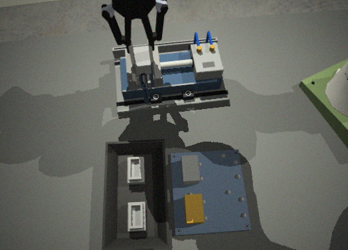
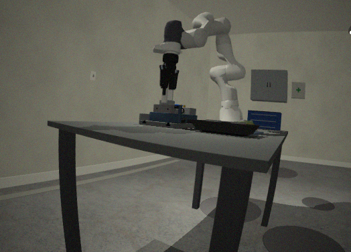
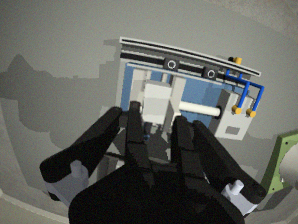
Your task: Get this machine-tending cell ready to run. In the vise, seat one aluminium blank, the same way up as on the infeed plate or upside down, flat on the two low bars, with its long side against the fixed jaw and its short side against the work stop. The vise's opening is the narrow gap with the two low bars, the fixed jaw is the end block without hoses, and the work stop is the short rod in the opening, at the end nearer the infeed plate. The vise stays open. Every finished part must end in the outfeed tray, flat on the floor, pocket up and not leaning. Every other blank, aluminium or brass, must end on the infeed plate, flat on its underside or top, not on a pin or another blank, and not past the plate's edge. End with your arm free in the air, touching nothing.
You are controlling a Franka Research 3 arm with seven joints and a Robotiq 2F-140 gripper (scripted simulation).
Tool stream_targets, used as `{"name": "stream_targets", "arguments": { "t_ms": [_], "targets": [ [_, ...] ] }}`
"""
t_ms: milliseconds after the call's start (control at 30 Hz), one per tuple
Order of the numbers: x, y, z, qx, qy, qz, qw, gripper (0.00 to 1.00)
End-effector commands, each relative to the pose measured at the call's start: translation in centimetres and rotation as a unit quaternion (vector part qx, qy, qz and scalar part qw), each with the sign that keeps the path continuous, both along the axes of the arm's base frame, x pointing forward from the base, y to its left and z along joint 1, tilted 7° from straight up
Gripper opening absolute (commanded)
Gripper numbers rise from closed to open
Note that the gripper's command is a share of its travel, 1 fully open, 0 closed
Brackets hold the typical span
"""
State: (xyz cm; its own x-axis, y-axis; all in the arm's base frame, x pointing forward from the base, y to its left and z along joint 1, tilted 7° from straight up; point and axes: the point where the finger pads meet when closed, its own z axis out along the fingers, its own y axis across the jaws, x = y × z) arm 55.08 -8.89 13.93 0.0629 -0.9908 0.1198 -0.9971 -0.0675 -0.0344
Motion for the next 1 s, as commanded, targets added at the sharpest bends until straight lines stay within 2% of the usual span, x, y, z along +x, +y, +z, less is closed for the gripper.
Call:
{"name": "stream_targets", "arguments": {
  "t_ms": [0, 967],
  "targets": [
    [0.17, -0.02, 0.07, 0.001, -0.003, 0.002, 1.000, 0.00],
    [0.32, 0.46, 0.03, 0.001, -0.003, 0.002, 1.000, 0.00]
  ]
}}
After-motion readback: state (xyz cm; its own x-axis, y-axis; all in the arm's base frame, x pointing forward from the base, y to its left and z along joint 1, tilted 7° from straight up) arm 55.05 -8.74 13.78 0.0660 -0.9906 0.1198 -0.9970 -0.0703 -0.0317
